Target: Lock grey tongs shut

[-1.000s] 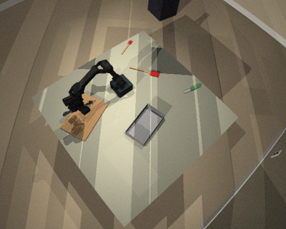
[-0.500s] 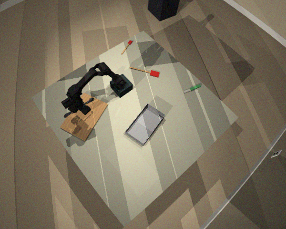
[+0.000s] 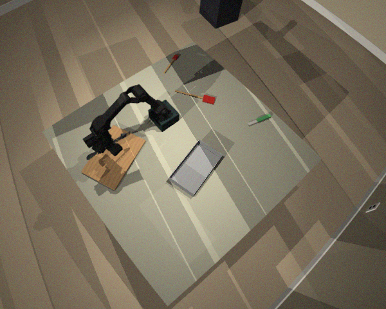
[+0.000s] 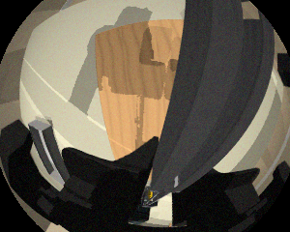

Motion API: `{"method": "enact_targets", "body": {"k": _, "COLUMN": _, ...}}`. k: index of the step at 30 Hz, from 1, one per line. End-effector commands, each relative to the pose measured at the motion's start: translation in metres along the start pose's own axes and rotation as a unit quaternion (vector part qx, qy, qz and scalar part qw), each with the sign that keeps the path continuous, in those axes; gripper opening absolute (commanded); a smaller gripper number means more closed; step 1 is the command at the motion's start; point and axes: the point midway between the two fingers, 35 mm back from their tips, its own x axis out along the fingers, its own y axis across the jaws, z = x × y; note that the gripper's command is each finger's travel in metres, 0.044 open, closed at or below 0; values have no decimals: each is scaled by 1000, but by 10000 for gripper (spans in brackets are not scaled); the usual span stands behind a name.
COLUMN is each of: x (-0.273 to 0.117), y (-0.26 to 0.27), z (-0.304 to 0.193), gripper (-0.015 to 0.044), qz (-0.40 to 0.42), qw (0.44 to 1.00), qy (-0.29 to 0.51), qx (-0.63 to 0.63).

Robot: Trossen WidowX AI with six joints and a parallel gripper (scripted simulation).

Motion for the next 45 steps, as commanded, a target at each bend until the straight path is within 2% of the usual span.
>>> {"method": "enact_targets", "body": {"k": 1, "x": 7, "y": -1, "z": 1, "gripper": -150, "qz": -2, "qw": 1000, "qy": 0, "qx": -2}}
{"method": "enact_targets", "body": {"k": 45, "x": 72, "y": -1, "z": -1, "gripper": -150, "qz": -2, "qw": 1000, "qy": 0, "qx": -2}}
